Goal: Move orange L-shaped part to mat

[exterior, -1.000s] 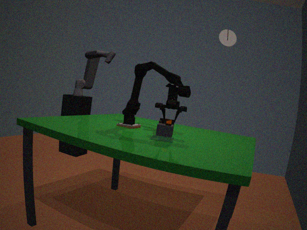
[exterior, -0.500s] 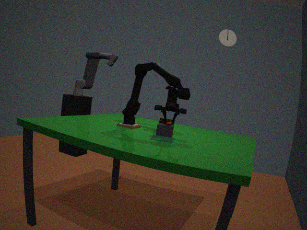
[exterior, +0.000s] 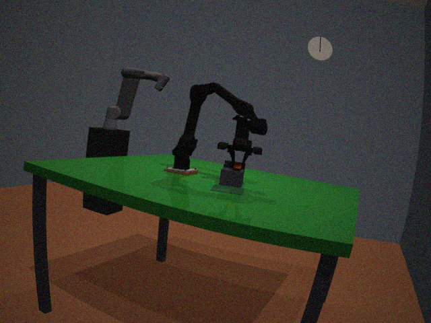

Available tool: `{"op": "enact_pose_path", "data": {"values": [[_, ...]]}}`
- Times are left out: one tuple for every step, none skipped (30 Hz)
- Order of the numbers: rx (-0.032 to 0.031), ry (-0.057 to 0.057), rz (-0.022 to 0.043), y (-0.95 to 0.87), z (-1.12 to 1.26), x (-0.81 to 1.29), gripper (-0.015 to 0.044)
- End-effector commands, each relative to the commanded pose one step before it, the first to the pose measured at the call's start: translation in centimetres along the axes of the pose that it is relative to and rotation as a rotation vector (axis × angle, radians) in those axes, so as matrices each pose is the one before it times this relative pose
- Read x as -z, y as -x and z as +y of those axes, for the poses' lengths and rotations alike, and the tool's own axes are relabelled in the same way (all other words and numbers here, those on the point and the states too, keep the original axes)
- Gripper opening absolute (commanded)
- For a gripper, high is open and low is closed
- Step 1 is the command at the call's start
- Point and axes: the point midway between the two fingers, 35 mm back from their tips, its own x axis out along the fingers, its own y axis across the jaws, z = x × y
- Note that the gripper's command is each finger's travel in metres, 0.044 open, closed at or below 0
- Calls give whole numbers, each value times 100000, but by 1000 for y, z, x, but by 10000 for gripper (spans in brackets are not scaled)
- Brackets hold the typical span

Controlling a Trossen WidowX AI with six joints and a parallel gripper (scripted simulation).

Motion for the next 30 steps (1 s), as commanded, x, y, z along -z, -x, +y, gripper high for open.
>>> {"op": "enact_pose_path", "data": {"values": [[-11,15,-19,38,2,-3,0],[8,-5,-5,27,-1,-1,0],[15,-9,-10,50,-2,-2,0],[23,-13,-15,75,-3,-3,0],[28,-16,-19,94,-4,-3,0],[34,-20,-23,115,-5,-4,0],[41,-23,-27,142,-6,-4,0],[42,-24,-28,151,-7,-4,0],[43,-24,-28,162,-7,-4,0],[39,-22,-26,159,-7,-3,0],[35,-20,-23,156,-6,-3,0],[31,-18,-20,154,-6,-3,0],[28,-16,-18,153,-5,-2,0],[25,-14,-16,153,-4,-2,0],[22,-13,-14,153,-4,-2,0],[20,-11,-13,153,-4,-2,0],[18,-10,-12,153,-3,-2,0],[16,-9,-10,153,-3,-1,0],[14,-8,-9,153,-2,-1,0],[13,-7,-8,153,-2,-1,0],[11,-6,-7,153,-2,-1,0],[10,-6,-6,153,-2,-1,0],[9,-5,-6,151,-2,-1,0],[9,-5,-6,163,-2,-1,0],[8,-5,-5,160,-2,-1,0],[7,-4,-4,157,-2,0,0],[6,-4,-4,154,-2,0,0],[5,-3,-3,155,-1,0,0],[5,-3,-3,158,-1,0,0],[4,-2,-3,163,-1,0,0]]}}
